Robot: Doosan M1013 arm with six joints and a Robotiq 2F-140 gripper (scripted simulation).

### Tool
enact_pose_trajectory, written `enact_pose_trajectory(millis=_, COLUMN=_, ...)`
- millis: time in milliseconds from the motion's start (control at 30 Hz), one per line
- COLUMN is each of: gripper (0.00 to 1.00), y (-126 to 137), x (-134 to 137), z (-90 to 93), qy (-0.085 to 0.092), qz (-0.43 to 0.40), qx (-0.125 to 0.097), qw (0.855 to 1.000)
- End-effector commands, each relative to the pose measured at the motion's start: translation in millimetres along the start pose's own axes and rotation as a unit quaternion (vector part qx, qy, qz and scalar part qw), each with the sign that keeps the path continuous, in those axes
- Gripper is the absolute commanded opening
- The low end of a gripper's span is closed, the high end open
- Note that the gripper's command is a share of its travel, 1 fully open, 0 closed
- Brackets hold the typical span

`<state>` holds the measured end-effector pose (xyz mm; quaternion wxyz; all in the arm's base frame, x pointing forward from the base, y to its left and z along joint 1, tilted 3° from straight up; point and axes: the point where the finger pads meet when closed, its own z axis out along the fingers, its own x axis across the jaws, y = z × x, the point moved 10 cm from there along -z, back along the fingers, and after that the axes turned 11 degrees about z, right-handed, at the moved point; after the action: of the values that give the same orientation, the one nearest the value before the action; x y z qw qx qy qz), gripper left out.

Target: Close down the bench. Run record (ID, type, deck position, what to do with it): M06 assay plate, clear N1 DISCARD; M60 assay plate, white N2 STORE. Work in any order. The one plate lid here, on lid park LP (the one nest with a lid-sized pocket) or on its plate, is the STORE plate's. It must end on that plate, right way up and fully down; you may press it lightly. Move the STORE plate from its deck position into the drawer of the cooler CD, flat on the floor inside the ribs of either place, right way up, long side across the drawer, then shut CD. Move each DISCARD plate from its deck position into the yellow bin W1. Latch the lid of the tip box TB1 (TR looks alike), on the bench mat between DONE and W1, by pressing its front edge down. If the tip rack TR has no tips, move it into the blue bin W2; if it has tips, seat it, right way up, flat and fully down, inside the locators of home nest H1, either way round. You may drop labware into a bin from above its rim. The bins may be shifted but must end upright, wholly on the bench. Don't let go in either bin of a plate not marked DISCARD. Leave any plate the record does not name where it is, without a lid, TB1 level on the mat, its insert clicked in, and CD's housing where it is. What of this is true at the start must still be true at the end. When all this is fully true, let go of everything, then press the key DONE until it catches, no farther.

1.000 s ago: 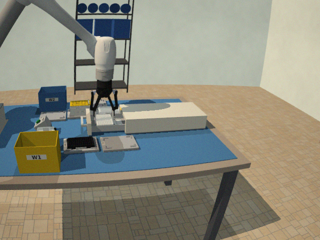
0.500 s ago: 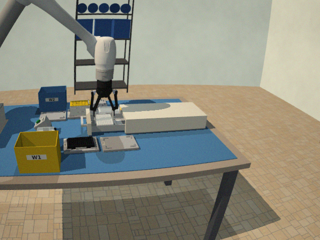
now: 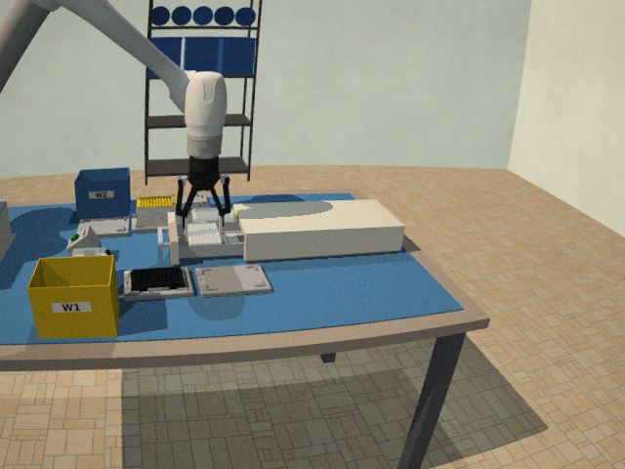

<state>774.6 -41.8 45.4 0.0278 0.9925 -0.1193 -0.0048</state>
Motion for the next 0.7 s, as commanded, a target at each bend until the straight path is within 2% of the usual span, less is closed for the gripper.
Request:
enact_pose_trajectory(millis=0, gripper=0.0, y=0.0, x=0.0, z=-0.2, qy=0.0, qz=0.0, qx=0.0, qw=1.0)
enact_pose_trajectory(millis=667, gripper=0.0, y=0.0, x=0.0, z=5.8, qy=0.0, qz=0.0, qx=0.0, qw=1.0)
